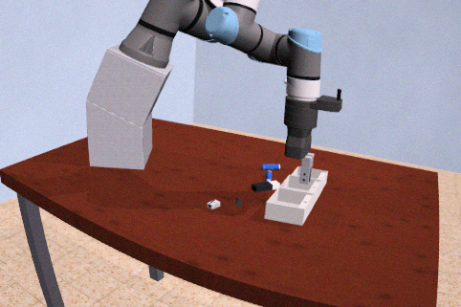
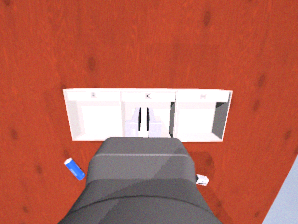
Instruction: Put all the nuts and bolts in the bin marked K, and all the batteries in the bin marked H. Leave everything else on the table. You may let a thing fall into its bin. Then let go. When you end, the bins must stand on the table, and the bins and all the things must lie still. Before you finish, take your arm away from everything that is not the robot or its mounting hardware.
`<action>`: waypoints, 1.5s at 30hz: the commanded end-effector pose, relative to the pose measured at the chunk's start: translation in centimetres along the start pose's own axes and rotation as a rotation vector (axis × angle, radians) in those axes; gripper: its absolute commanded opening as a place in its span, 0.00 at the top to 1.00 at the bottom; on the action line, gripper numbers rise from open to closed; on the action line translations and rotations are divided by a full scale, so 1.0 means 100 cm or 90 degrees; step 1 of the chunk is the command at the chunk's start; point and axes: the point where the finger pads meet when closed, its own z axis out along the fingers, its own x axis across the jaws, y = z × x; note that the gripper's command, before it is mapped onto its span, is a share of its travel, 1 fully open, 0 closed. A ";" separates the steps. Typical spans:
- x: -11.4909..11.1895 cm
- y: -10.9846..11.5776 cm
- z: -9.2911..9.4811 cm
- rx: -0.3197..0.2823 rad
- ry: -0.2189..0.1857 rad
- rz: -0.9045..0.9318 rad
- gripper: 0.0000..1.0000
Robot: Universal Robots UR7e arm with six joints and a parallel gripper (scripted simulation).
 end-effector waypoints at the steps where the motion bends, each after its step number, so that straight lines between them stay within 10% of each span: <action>1: 0.000 0.000 -0.012 0.001 0.000 0.000 0.69; 12: 0.000 0.000 -0.027 0.001 0.000 0.000 0.69; 31: -0.084 0.000 -0.027 0.001 0.000 0.000 0.69; 45: -0.084 0.000 -0.006 0.001 0.000 0.000 0.69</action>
